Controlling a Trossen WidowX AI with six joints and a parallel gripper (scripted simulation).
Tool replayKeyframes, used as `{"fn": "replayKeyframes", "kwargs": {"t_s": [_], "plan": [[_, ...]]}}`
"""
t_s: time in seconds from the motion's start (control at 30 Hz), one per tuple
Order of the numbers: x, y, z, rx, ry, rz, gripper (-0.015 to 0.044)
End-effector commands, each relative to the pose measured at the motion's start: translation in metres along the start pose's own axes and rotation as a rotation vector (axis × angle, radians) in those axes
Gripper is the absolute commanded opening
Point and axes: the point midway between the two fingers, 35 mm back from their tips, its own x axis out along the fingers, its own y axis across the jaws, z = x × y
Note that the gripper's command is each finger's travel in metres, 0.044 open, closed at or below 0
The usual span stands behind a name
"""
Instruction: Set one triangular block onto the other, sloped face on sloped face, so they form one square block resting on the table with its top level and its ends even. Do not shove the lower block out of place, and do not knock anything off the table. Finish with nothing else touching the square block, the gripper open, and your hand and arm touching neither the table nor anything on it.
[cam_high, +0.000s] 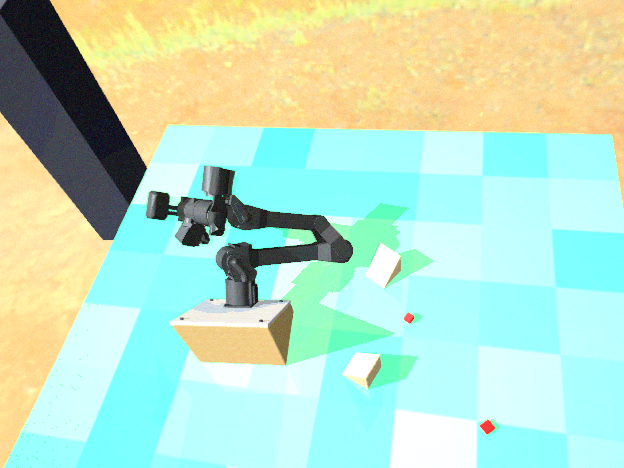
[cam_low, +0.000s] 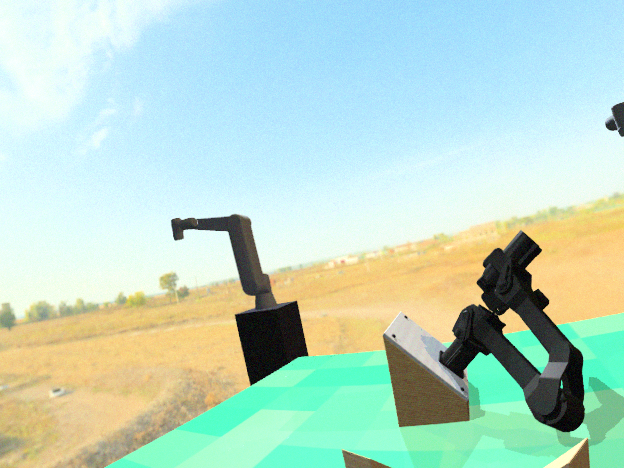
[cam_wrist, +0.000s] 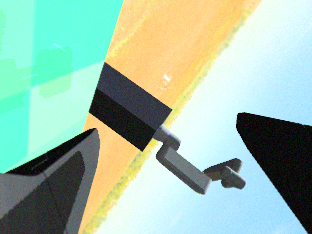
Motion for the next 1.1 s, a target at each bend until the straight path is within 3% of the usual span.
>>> {"fn": "replayKeyframes", "kwargs": {"t_s": [0.0, 0.27, 0.57, 0.73, 0.9, 1.07], "plan": [[0.0, -0.002, 0.0, 0.002, -0.005, -0.012, 0.0426], [-0.032, -0.11, 0.021, 0.086, -0.303, -0.484, 0.044], [-0.142, -0.201, 0.067, 0.088, -0.868, -0.82, 0.044], [-0.223, -0.215, 0.096, 0.001, -1.206, -0.851, 0.044], [-0.304, -0.201, 0.123, -0.147, -1.494, -0.762, 0.044], [-0.372, -0.164, 0.146, -0.327, -1.648, -0.643, 0.044]]}}
